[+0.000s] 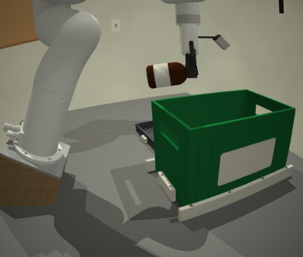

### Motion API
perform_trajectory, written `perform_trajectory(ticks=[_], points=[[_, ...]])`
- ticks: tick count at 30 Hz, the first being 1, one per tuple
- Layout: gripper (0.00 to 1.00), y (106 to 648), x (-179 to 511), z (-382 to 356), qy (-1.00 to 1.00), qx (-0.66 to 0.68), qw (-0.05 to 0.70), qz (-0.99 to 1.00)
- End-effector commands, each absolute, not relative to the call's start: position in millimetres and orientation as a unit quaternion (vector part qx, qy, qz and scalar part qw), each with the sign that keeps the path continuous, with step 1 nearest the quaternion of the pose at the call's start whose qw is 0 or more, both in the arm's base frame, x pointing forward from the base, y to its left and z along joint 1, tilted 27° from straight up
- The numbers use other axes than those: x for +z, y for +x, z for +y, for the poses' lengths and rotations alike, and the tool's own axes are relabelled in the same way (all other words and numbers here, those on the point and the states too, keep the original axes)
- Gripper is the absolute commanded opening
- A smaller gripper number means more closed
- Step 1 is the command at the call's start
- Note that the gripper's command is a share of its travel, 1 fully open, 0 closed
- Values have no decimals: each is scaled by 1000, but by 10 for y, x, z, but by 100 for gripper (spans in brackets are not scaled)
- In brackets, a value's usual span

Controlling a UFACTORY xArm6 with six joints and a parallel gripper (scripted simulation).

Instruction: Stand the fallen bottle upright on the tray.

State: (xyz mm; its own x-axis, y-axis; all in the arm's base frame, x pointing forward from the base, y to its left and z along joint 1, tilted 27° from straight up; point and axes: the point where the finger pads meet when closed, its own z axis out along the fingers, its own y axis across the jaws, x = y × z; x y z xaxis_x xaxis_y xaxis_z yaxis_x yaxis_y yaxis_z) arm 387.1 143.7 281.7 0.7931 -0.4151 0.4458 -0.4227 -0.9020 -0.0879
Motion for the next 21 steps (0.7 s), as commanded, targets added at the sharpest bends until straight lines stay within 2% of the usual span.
perform_trajectory(ticks=[1, 21], points=[[0, 3877, 2835, 1442, 946, 235, 7, -221], [0, 3877, 2835, 1442, 925, 235, -12, -298]])
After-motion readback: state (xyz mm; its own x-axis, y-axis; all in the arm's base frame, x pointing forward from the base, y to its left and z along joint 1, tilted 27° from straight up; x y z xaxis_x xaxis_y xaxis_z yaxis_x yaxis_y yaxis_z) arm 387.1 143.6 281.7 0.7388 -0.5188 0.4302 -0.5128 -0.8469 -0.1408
